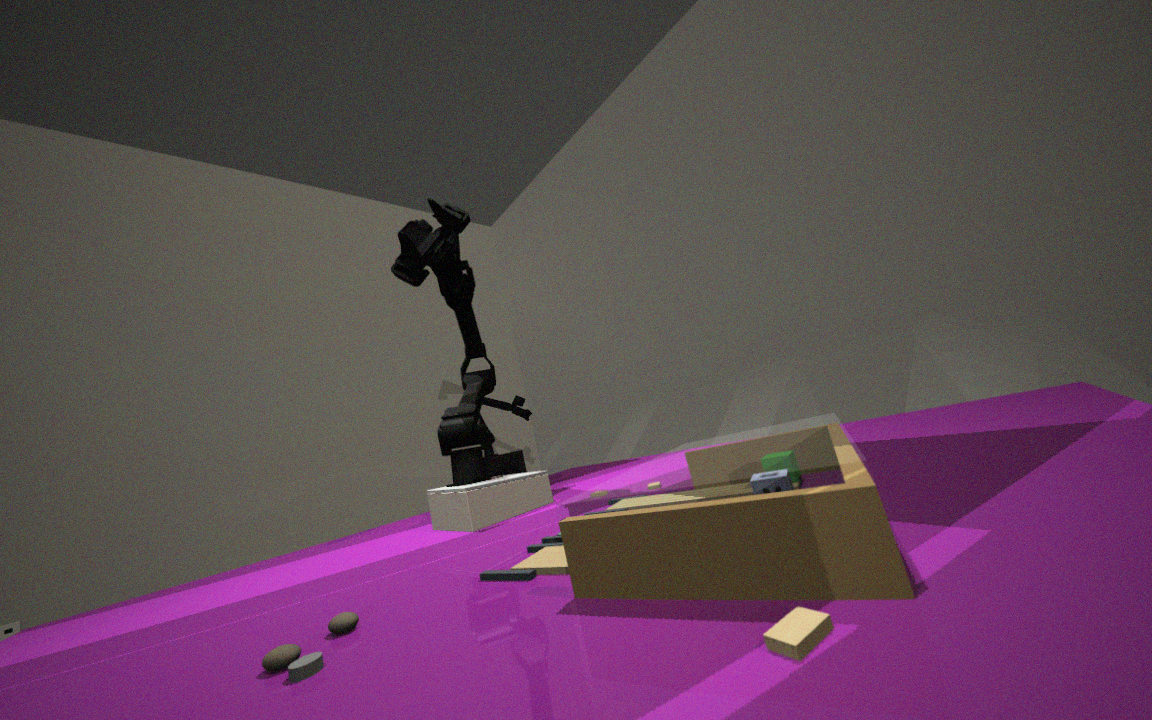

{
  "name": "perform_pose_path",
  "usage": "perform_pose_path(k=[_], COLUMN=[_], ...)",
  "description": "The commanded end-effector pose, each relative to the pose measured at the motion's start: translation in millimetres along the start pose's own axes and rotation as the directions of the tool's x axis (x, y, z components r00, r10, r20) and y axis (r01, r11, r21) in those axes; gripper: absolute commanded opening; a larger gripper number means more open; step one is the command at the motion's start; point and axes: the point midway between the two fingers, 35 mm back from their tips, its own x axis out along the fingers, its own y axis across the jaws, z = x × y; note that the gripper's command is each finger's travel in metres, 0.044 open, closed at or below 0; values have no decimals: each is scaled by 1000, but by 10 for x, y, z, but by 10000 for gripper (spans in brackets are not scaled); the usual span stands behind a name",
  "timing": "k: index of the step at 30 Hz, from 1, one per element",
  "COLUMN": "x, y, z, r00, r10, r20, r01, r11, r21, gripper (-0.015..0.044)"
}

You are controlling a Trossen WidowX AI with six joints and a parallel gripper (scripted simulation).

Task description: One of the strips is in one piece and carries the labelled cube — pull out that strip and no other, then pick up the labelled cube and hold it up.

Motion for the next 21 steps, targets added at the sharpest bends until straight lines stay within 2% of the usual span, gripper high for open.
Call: perform_pose_path(k=[1,5,9,13,21], x=[473,756,865,957,690], y=[-222,-441,-570,-790,-1358], z=[-495,-1080,-1449,-2055,-3332], r00=[985,940,902,828,608], r10=[-15,-43,-57,-73,-125], r20=[-172,-338,-428,-556,-784], r01=[-12,-59,-113,-236,-570], r11=[988,956,926,855,619], r21=[-155,-287,-361,-463,-541], gripper=[400,400,400,400,400])
